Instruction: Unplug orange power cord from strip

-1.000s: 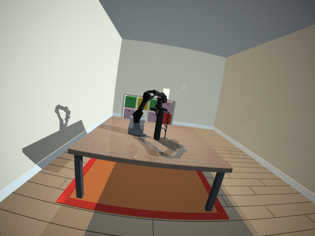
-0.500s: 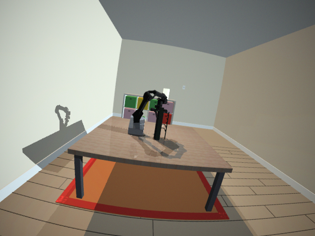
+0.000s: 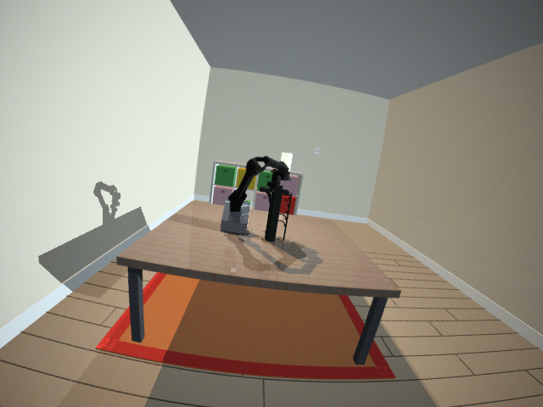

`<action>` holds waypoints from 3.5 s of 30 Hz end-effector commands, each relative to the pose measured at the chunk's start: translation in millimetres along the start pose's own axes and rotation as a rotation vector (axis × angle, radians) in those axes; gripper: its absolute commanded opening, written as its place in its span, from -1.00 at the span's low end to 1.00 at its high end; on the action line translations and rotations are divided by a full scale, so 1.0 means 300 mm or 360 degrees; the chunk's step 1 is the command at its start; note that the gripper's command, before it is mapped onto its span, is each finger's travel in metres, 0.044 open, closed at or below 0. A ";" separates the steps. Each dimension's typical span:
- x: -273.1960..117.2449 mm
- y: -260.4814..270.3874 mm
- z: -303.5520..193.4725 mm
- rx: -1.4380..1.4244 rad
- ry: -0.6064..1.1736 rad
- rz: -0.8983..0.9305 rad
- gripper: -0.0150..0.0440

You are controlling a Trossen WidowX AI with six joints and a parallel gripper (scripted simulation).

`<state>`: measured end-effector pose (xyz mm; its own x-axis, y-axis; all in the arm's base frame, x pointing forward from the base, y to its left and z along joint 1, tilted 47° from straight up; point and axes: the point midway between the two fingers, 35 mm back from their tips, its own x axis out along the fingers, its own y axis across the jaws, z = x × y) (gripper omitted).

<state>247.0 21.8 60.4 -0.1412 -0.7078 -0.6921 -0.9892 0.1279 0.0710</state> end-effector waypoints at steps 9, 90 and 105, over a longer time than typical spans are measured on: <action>0.000 0.007 -0.072 -0.0002 0.0004 -0.0004 0.05; 0.032 0.005 0.075 0.0020 0.0026 0.0009 0.04; 0.000 0.005 0.082 -0.0001 0.0000 -0.0005 0.05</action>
<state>244.5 34.8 39.0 -0.1472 -0.7175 -0.6808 -0.9883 0.1339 0.0727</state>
